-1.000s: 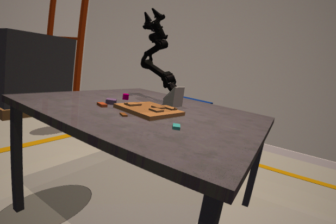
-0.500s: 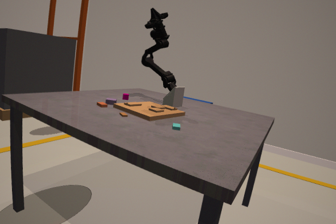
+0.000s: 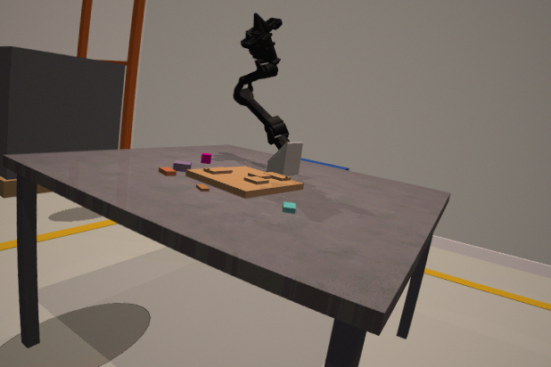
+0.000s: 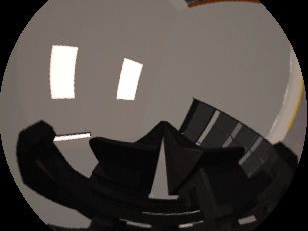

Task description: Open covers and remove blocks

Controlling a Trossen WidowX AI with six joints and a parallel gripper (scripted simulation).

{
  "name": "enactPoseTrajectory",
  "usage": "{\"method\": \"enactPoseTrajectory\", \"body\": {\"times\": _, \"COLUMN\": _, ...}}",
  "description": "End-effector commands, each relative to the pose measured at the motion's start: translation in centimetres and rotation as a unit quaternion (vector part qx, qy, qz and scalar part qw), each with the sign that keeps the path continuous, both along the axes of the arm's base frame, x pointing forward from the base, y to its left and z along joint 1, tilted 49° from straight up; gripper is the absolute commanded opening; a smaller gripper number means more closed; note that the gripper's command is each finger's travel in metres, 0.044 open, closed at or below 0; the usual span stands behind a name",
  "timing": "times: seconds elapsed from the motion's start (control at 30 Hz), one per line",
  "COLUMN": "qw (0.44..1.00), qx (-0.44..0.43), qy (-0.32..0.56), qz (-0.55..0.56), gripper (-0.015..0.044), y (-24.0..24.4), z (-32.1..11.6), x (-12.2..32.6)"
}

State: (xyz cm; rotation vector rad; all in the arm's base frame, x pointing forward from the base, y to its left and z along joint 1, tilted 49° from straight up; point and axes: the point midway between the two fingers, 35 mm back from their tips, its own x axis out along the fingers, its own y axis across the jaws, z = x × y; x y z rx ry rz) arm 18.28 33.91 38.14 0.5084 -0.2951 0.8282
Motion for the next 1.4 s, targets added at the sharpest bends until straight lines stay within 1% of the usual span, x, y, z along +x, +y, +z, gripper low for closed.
{"method": "enactPoseTrajectory", "body": {"times": 0.0, "qw": 0.999, "qx": -0.028, "qy": 0.024, "qz": -0.01, "gripper": 0.0, "y": 1.0, "z": -1.6, "x": 1.4}}
{"method": "enactPoseTrajectory", "body": {"times": 0.2, "qw": 0.996, "qx": -0.068, "qy": 0.057, "qz": -0.022, "gripper": 0.0, "y": 2.1, "z": -4.0, "x": 3.1}}
{"method": "enactPoseTrajectory", "body": {"times": 0.7, "qw": 0.977, "qx": -0.147, "qy": 0.142, "qz": -0.059, "gripper": 0.0, "y": 3.1, "z": -10.8, "x": 7.0}}
{"method": "enactPoseTrajectory", "body": {"times": 1.37, "qw": 0.922, "qx": -0.269, "qy": 0.25, "qz": -0.126, "gripper": 0.0, "y": 2.5, "z": -20.2, "x": 11.5}}
